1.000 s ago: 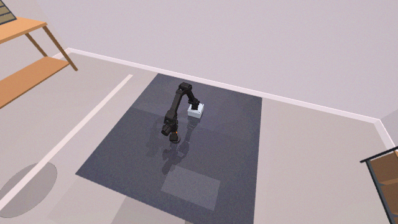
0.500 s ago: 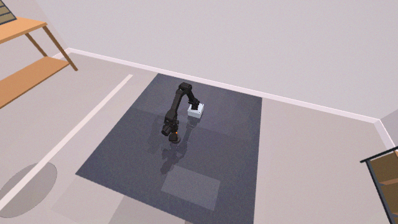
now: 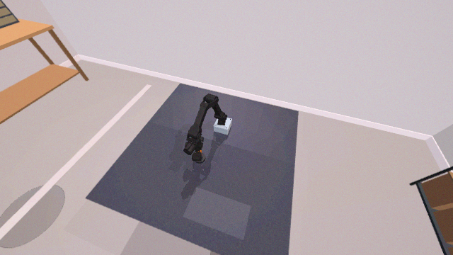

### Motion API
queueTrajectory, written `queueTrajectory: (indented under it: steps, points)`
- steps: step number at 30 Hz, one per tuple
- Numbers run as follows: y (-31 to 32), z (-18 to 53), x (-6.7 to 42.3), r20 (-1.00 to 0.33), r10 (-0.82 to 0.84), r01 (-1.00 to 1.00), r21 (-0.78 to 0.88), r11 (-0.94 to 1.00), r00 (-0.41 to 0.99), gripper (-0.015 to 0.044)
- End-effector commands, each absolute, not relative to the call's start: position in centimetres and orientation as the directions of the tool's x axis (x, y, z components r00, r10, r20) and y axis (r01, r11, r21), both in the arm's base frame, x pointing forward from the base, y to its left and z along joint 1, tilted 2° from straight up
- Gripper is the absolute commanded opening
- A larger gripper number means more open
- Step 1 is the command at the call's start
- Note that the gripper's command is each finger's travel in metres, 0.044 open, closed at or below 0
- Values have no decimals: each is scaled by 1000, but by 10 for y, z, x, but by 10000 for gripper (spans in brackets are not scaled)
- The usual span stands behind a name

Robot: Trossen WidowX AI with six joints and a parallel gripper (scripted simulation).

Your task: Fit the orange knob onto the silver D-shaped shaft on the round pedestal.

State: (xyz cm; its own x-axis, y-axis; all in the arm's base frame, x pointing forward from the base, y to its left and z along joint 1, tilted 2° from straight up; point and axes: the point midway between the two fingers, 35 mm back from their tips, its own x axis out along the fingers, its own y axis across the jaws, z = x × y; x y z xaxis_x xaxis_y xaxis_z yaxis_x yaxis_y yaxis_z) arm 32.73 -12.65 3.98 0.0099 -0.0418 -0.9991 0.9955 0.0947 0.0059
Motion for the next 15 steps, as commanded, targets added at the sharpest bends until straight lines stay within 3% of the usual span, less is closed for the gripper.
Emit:
queueTrajectory:
  steps: [1, 5, 15]
  points:
    - [-128, 43, 329, -999, -48, 999, 14, 45, 16, 0]
    - [-128, 43, 330, -999, -48, 995, 21, -100, 16, 0]
    - [-127, 40, 328, -999, -48, 994, 21, -110, 16, 0]
